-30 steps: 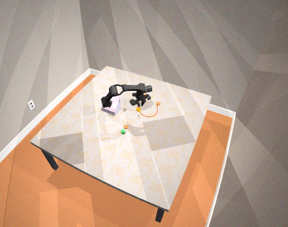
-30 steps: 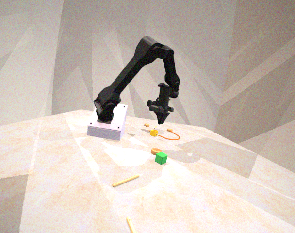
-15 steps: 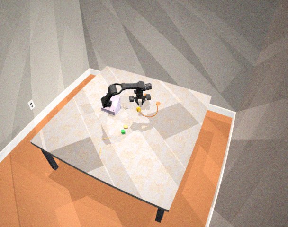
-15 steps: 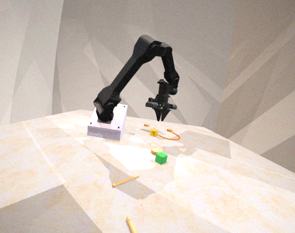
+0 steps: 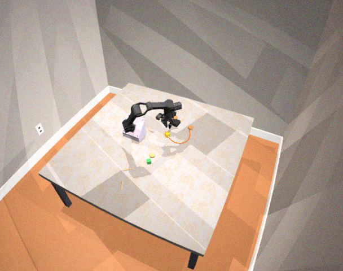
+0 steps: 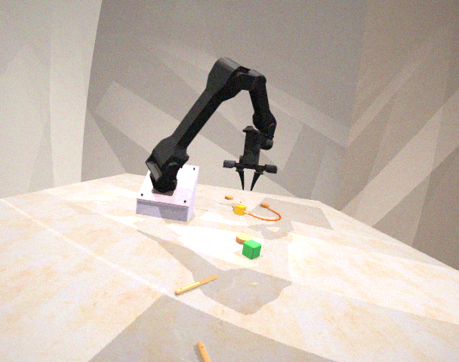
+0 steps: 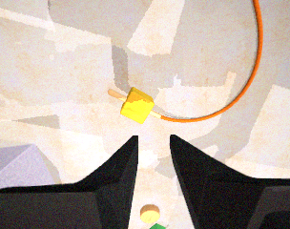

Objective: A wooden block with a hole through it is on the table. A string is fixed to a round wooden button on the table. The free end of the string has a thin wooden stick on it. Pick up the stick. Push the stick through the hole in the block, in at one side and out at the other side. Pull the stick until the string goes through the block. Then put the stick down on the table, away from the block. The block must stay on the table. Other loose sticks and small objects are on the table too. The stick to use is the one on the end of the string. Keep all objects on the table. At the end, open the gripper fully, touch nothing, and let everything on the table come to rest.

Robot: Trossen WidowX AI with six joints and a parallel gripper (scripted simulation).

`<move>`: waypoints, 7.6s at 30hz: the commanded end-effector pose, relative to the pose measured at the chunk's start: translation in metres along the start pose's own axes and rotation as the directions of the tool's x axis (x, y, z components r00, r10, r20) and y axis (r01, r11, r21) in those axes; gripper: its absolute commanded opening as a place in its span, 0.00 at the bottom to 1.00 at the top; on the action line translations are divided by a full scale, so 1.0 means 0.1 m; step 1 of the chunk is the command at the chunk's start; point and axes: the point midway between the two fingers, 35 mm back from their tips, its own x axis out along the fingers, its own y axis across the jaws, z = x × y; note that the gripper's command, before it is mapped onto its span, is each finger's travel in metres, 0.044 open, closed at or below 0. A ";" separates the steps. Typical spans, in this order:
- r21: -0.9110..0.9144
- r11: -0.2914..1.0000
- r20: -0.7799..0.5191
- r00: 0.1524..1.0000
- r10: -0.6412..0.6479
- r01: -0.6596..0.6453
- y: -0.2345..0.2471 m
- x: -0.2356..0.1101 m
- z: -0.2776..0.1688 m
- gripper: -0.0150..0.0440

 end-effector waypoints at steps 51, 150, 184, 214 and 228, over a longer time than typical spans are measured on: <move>0.849 -0.529 0.015 0.999 0.041 0.009 0.36 0.00 0.19 0.46; 0.874 -0.486 -0.027 0.998 -0.064 -0.007 0.48 0.82 0.25 0.25; 0.874 -0.486 -0.007 0.997 -0.073 -0.029 0.83 0.82 0.43 0.25; 0.893 -0.447 0.014 0.997 -0.078 -0.048 1.13 0.80 0.58 0.25; 0.898 -0.436 0.023 0.996 -0.081 -0.056 1.28 0.79 0.65 0.25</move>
